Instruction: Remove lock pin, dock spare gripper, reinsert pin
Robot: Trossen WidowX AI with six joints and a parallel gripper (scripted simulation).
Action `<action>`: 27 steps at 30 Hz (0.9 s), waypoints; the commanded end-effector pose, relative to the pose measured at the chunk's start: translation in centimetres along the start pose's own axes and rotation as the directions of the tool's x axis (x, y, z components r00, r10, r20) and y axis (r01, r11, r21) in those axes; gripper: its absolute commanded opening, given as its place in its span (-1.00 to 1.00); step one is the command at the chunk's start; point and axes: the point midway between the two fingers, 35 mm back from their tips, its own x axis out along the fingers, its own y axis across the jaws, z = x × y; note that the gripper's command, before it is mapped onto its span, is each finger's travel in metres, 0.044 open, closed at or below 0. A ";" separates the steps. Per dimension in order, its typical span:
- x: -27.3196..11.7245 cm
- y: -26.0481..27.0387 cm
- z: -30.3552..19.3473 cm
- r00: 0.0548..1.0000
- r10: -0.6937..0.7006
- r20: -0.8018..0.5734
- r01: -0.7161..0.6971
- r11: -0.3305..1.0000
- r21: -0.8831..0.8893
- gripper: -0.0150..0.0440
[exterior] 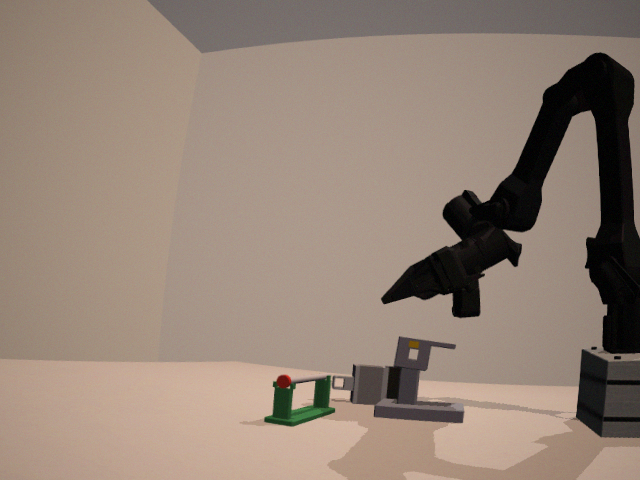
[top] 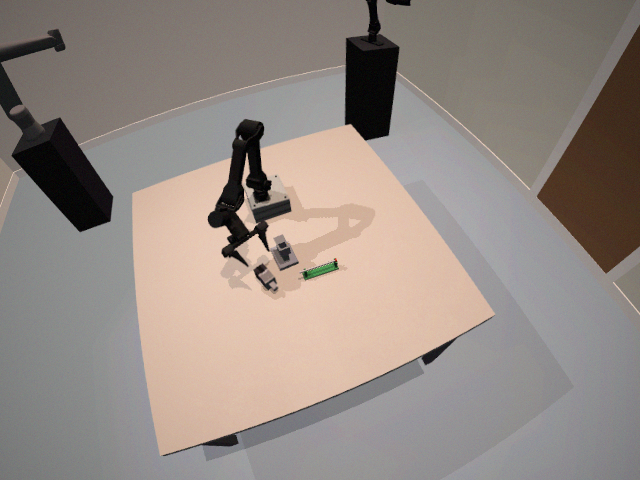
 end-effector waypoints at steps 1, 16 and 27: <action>0.1 0.0 0.1 1.000 0.002 -0.010 -0.002 1.000 0.010 1.00; 3.3 -0.1 5.6 1.000 0.003 -0.009 -0.003 1.000 0.011 1.00; 4.1 0.0 6.7 1.000 0.003 -0.009 -0.003 1.000 0.011 1.00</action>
